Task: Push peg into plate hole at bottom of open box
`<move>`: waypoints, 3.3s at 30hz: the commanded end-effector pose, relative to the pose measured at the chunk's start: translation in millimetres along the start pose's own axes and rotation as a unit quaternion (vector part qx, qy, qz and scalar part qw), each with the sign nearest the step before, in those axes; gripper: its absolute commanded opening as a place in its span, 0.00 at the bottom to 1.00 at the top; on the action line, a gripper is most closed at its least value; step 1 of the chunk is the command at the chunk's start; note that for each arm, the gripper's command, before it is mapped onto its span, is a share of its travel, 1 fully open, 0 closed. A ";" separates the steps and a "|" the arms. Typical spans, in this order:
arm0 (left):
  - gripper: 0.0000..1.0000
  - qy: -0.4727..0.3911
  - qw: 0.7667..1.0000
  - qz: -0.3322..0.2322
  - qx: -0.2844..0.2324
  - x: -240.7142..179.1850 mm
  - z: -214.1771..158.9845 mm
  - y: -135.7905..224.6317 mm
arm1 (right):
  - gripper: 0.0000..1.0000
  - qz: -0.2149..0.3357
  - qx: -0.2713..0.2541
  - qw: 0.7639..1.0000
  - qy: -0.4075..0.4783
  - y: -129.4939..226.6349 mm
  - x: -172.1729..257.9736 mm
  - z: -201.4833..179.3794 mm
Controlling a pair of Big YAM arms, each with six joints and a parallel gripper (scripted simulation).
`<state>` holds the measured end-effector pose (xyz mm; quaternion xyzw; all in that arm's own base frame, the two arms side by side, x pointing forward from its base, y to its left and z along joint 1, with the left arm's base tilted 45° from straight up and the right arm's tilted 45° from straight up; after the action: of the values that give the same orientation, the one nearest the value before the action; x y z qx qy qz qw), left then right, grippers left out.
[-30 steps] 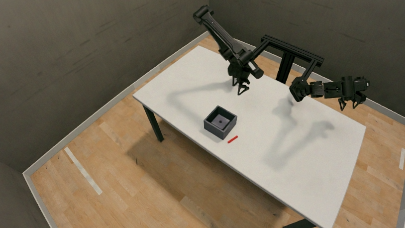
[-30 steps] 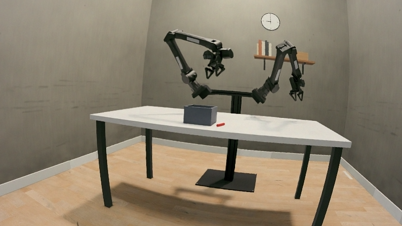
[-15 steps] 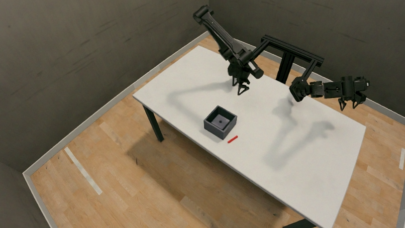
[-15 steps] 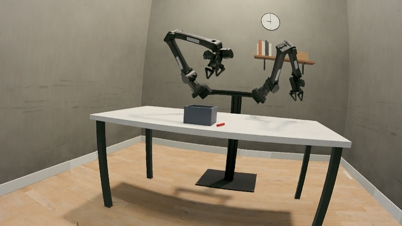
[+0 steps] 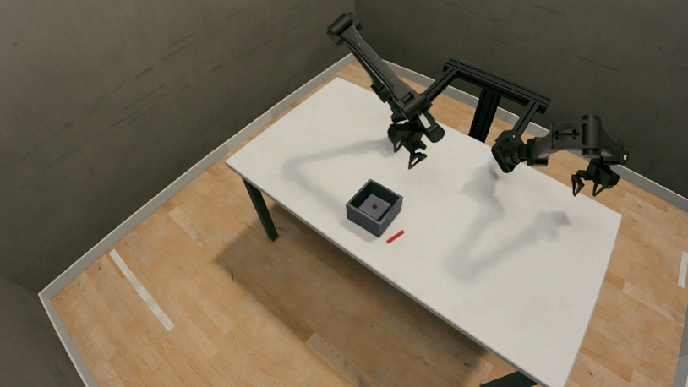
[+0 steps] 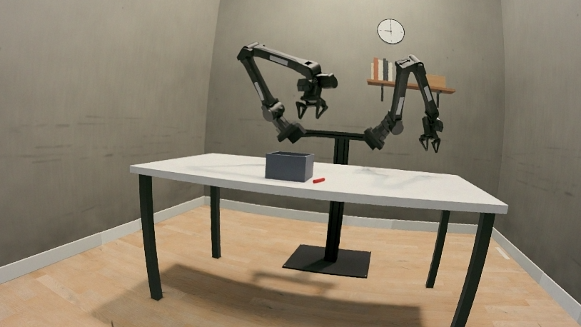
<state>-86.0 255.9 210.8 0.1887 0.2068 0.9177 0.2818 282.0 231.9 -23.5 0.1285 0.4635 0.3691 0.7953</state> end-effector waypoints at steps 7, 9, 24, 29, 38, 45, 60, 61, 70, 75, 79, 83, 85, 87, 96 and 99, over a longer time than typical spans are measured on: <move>1.00 -0.055 0.995 -0.083 0.026 -23.9 44.6 -67.4 | 1.00 0.088 0.046 0.974 0.205 -26.0 45.3 30.1; 1.00 -0.073 0.992 -0.100 0.034 -36.0 52.5 -82.1 | 1.00 0.103 0.057 0.962 0.247 -38.2 53.8 27.1; 1.00 -0.178 0.967 -0.172 0.056 -137.6 106.8 -152.4 | 1.00 0.226 0.035 0.853 0.470 -90.1 93.0 46.5; 1.00 -0.215 0.955 -0.197 0.060 -194.4 113.7 -166.9 | 1.00 0.269 -0.002 0.796 0.542 -110.8 105.8 56.7; 1.00 -0.263 0.935 -0.228 0.067 -282.4 106.4 -170.6 | 1.00 0.309 -0.073 0.711 0.627 -138.9 119.9 72.8; 1.00 -0.319 0.913 -0.251 0.046 -384.0 97.0 -147.7 | 1.00 0.324 -0.129 0.645 0.680 -170.0 122.7 85.0; 1.00 -0.392 0.871 -0.289 -0.057 -531.1 46.2 -34.2 | 1.00 0.330 -0.142 0.638 0.681 -181.7 119.2 89.3; 1.00 -0.395 0.868 -0.293 -0.067 -538.8 40.5 -22.6 | 1.00 0.330 -0.142 0.639 0.681 -181.8 119.3 89.2; 1.00 -0.402 0.837 -0.335 -0.162 -576.4 -14.1 81.5 | 1.00 0.330 -0.142 0.639 0.680 -181.9 119.3 89.1; 1.00 -0.400 0.827 -0.347 -0.187 -577.8 -29.3 108.0 | 1.00 0.330 -0.142 0.639 0.680 -181.9 119.3 89.1; 1.00 -0.395 0.815 -0.364 -0.219 -574.9 -48.6 140.6 | 1.00 0.330 -0.142 0.639 0.680 -181.9 119.3 89.1; 1.00 -0.391 0.806 -0.375 -0.239 -570.6 -60.4 160.0 | 1.00 0.333 -0.133 0.634 0.685 -182.4 115.1 80.1; 1.00 -0.391 0.803 -0.378 -0.246 -568.8 -64.0 165.9 | 1.00 0.333 -0.133 0.634 0.685 -182.4 115.1 80.1; 1.00 -0.391 0.801 -0.379 -0.249 -567.8 -65.8 168.8 | 1.00 0.333 -0.133 0.634 0.685 -182.4 115.1 80.1; 1.00 -0.392 0.799 -0.378 -0.255 -566.8 -62.9 171.0 | 1.00 0.333 -0.133 0.634 0.685 -182.4 115.1 80.1; 1.00 -0.395 0.798 -0.376 -0.254 -564.4 -65.3 167.6 | 0.89 0.330 -0.146 0.636 0.682 -173.4 125.8 86.0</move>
<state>248.2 -220.6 106.3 0.3777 -0.1120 0.6043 0.6926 457.4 185.2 -160.1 -0.1067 0.7545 0.6431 0.0758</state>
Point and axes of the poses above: on each arm, the point where the finger pads meet when closed, its own y axis back along the fingers, its own x axis across the jaws, z = x × y, the point moved 3 cm from there along y, back along the fingers, and after that the axes turned 9 degrees about y, right-handed, at the moved point
